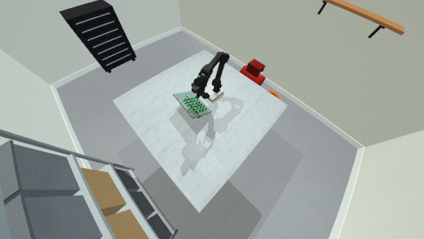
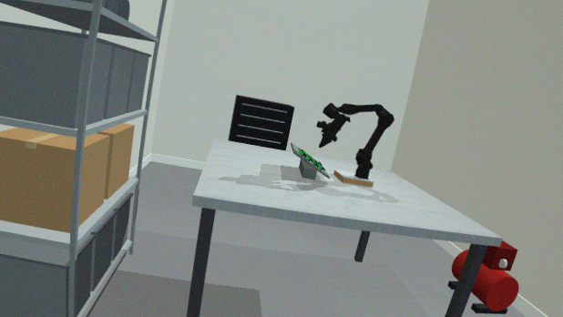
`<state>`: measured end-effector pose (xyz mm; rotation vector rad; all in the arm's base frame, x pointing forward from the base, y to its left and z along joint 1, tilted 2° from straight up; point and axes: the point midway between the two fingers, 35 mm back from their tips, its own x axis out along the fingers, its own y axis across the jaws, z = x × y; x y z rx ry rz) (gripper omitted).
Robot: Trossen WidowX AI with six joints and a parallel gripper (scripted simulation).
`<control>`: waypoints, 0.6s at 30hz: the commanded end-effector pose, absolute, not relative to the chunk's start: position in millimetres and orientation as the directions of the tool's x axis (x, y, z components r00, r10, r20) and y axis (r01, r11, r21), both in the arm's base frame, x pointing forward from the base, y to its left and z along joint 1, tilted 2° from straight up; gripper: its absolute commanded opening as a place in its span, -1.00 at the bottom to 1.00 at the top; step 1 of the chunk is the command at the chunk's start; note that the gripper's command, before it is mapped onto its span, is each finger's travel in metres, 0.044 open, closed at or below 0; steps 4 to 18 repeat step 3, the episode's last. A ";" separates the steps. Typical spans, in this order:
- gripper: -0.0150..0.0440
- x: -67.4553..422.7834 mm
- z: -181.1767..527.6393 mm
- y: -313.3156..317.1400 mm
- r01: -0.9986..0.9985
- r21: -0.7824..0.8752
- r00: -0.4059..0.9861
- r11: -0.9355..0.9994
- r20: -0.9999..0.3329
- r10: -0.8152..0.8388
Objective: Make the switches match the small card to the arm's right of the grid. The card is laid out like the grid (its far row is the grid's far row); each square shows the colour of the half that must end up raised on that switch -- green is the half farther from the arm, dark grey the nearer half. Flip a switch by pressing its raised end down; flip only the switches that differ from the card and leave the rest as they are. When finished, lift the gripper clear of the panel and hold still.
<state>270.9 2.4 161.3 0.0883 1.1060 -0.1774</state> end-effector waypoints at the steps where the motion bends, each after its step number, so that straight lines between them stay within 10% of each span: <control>1: -0.49 270.9 160.0 2.1 0.190 -0.021 0.429 0.981 -0.897 -0.102; 18: -0.49 270.9 160.0 2.1 0.190 -0.021 0.429 0.981 -0.897 -0.102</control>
